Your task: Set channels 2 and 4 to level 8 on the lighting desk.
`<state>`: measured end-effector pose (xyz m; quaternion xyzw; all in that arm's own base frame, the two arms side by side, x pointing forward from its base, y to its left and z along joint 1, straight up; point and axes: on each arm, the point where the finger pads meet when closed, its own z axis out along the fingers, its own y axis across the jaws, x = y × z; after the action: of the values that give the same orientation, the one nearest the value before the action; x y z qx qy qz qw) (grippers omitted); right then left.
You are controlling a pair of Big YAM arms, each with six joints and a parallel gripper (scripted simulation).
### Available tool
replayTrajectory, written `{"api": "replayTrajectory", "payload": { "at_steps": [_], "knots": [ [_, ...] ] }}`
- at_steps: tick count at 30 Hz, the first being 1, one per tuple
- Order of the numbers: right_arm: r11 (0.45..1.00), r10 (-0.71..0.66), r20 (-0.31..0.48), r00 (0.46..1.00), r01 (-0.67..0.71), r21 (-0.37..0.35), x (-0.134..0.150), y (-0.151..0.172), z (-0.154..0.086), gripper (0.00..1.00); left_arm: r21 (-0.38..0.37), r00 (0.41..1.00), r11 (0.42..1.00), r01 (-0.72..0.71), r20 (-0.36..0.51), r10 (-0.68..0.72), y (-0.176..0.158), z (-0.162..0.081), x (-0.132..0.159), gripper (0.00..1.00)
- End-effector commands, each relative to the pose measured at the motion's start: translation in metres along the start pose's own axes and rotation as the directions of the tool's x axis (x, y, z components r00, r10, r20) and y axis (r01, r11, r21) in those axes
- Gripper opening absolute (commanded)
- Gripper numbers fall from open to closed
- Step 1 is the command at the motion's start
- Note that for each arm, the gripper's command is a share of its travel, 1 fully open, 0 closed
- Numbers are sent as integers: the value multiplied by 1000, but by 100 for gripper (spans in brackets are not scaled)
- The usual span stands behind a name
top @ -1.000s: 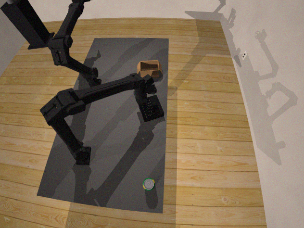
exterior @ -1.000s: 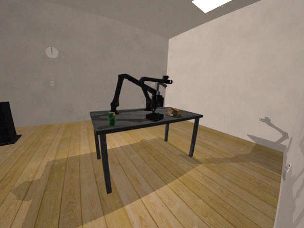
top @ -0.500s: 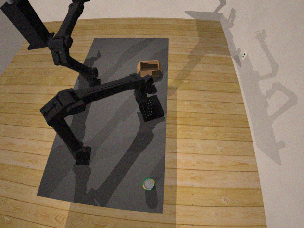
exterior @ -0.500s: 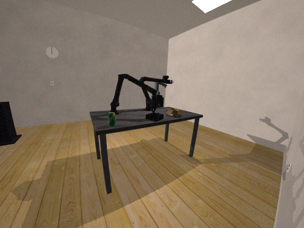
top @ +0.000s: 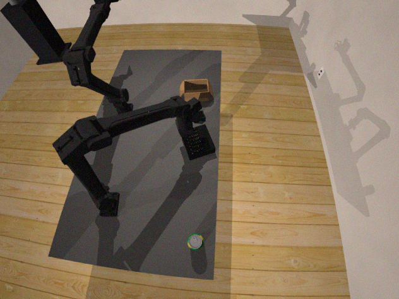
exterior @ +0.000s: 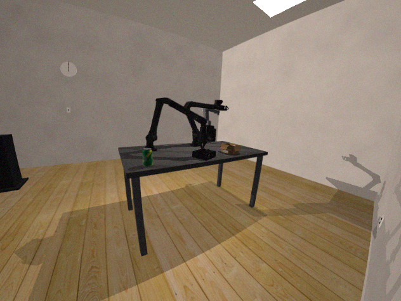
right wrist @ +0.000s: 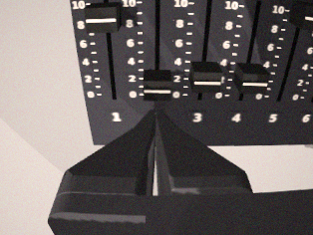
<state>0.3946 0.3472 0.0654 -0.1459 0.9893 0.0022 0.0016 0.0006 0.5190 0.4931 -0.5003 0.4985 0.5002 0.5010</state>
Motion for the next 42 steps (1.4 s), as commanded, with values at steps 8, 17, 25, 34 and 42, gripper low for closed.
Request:
{"api": "replayTrajectory", "payload": {
  "at_steps": [8, 17, 25, 34, 42],
  "knots": [
    [1000, 6, 42, 999, -6, -14, -28, 5, -7, 0, 0, 1000, 1000, -12, 28, 12, 1, 0, -20, 100],
    [1000, 0, 28, 1000, 1, -7, -28, 4, -7, 0, 0, 1000, 1000, -12, 28, 12, 1, 0, -20, 100],
    [1000, 2, 25, 1000, -2, -6, -31, 2, -7, 0, 0, 1000, 1000, -12, 28, 12, 1, 0, -20, 100],
    [1000, 2, 26, 1000, -2, -6, -37, 2, -7, 0, 0, 1000, 1000, -12, 28, 12, 1, 0, -20, 100],
    [1000, 2, 28, 1000, -2, -7, -41, 2, -7, 0, 0, 1000, 1000, -12, 28, 12, 1, 0, -20, 100]
  ]
}}
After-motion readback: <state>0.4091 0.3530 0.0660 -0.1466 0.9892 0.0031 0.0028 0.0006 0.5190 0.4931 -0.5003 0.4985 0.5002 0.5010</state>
